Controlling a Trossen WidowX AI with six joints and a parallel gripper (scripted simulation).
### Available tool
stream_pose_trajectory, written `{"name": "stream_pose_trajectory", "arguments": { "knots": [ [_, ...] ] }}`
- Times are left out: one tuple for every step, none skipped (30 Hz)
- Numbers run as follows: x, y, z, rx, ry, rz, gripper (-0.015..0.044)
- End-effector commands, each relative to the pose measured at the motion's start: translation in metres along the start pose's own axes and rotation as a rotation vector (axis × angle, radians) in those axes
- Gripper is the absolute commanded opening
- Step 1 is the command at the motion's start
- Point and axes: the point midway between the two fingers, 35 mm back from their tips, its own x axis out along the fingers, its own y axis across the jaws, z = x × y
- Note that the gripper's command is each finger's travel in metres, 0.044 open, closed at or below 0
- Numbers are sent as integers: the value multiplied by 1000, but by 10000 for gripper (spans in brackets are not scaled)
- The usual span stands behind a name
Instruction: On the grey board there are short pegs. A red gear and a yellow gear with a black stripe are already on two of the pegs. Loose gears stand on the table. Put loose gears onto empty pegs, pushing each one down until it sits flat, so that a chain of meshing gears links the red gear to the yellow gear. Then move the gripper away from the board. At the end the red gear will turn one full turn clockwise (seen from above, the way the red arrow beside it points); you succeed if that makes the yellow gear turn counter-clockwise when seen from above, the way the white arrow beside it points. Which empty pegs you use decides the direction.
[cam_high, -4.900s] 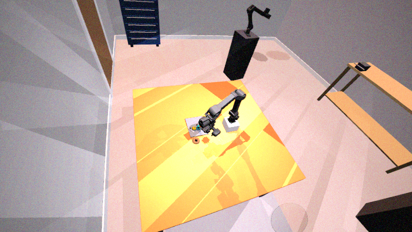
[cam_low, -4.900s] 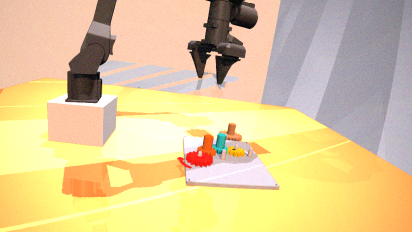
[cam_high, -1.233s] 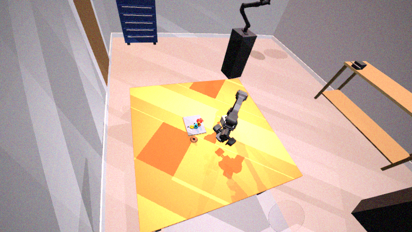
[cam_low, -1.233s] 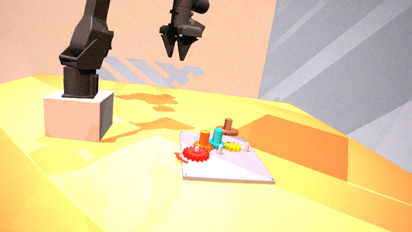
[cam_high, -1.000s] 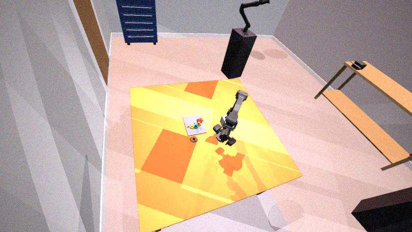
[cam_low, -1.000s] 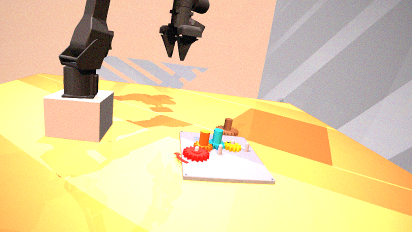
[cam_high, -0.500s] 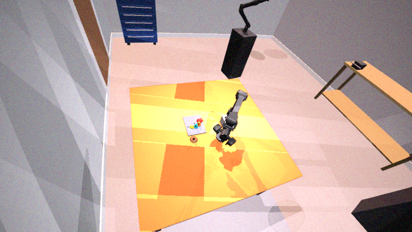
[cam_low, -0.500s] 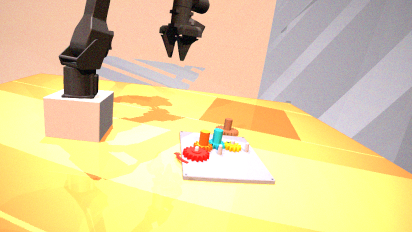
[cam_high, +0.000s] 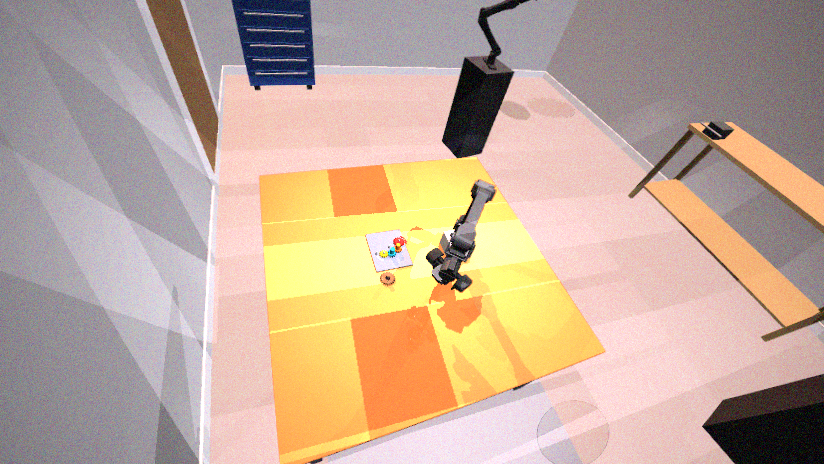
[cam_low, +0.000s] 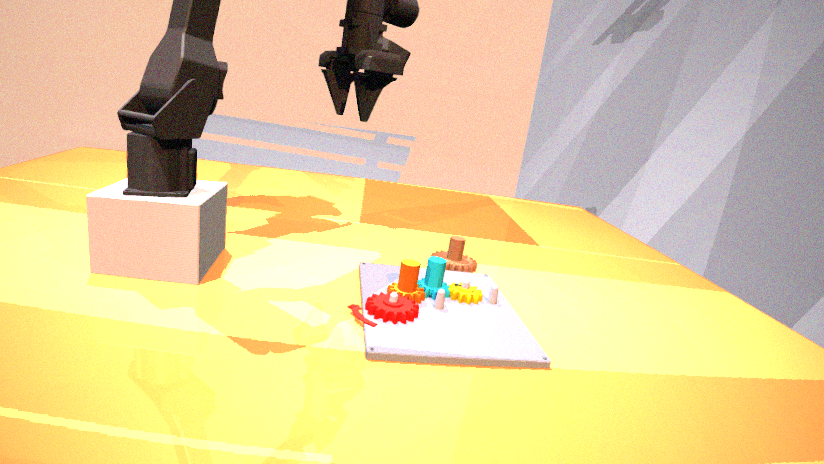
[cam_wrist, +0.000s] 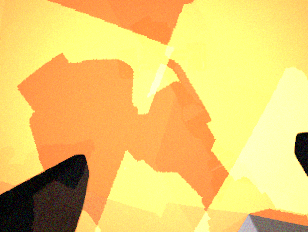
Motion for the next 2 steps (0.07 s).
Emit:
{"name": "stream_pose_trajectory", "arguments": {
  "knots": [
    [0, 0, 0, 3, 2, -2, 440],
    [0, 0, 0, 3, 2, -2, 440]
  ]
}}
